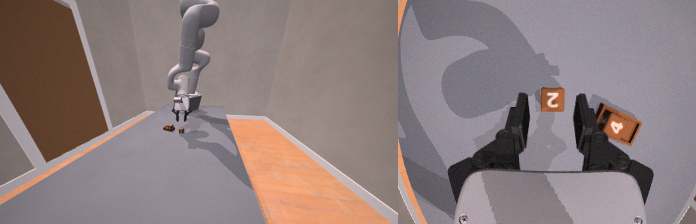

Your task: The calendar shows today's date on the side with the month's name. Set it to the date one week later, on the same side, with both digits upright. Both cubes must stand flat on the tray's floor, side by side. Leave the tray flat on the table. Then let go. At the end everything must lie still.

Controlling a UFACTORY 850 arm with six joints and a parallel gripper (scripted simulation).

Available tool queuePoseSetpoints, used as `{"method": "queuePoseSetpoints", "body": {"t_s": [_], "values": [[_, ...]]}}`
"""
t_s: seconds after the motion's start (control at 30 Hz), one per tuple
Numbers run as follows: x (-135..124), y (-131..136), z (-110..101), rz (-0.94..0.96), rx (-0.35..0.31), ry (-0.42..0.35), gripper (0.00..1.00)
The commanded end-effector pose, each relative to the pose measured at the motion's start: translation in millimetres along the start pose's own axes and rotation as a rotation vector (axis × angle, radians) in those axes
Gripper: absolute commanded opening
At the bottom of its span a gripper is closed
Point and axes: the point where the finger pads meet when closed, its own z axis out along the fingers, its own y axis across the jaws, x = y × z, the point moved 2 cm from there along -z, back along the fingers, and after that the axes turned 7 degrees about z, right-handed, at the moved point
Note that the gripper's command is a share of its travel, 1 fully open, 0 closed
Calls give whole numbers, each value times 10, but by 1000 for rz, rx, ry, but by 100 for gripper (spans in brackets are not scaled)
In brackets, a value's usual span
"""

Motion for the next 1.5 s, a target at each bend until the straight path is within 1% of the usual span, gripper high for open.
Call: {"method": "queuePoseSetpoints", "body": {"t_s": [0.0, 0.1, 0.27, 0.37, 0.47, 0.63, 0.73, 1.47], "values": [[-26, 6, -5, -2, 10, 103, 47], [-40, 15, -17, -4, 10, 132, 47], [-58, 17, -16, -4, 10, 133, 47], [-61, 16, -7, -3, 13, 151, 47], [-73, 14, 12, -1, 22, 204, 47], [-110, 21, 15, -2, 36, 324, 47], [-127, 26, 4, -5, 40, 366, 47], [-156, 30, 12, -5, 40, 371, 47]]}}
